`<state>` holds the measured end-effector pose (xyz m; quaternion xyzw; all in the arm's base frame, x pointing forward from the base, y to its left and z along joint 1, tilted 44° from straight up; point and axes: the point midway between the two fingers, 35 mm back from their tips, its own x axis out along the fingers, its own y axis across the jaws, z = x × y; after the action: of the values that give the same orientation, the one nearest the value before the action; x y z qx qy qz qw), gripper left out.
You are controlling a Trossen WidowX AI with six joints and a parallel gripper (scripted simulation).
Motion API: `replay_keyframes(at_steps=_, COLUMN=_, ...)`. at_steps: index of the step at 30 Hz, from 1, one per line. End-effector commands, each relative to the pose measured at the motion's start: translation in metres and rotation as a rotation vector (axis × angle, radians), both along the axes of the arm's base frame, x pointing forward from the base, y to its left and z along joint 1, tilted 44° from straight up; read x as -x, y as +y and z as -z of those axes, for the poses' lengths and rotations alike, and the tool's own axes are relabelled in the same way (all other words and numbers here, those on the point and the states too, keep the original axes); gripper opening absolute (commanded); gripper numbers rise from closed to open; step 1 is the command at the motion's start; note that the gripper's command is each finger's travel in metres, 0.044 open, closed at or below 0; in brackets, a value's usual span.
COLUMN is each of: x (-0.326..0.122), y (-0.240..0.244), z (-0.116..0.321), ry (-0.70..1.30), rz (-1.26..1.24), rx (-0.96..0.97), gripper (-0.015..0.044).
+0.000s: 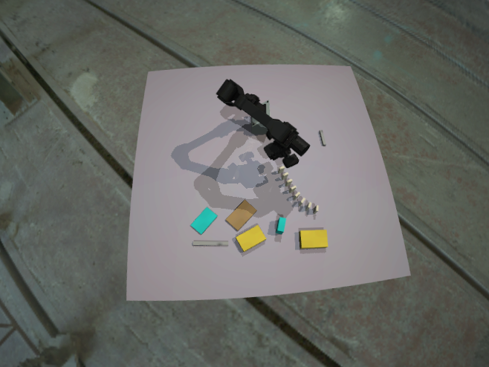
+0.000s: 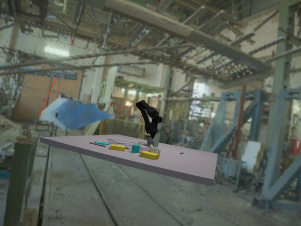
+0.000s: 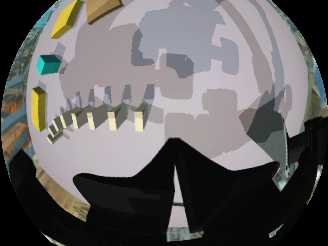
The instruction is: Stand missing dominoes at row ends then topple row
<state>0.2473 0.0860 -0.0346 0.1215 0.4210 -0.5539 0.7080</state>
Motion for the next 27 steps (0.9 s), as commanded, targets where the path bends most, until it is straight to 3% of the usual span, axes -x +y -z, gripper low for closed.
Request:
replay_keyframes(at_steps=1, x=-0.003, y=-0.016, z=0.016, ry=0.001, rz=-0.001, rx=0.005, gripper=0.0000)
replay_keyframes(at_steps=6, x=-0.003, y=-0.057, z=0.055, ry=0.000, rz=0.000, rx=0.010, gripper=0.0000)
replay_keyframes(at_steps=27, x=-0.028, y=-0.046, z=0.063, ry=-0.002, rz=0.000, rx=0.009, gripper=0.0000)
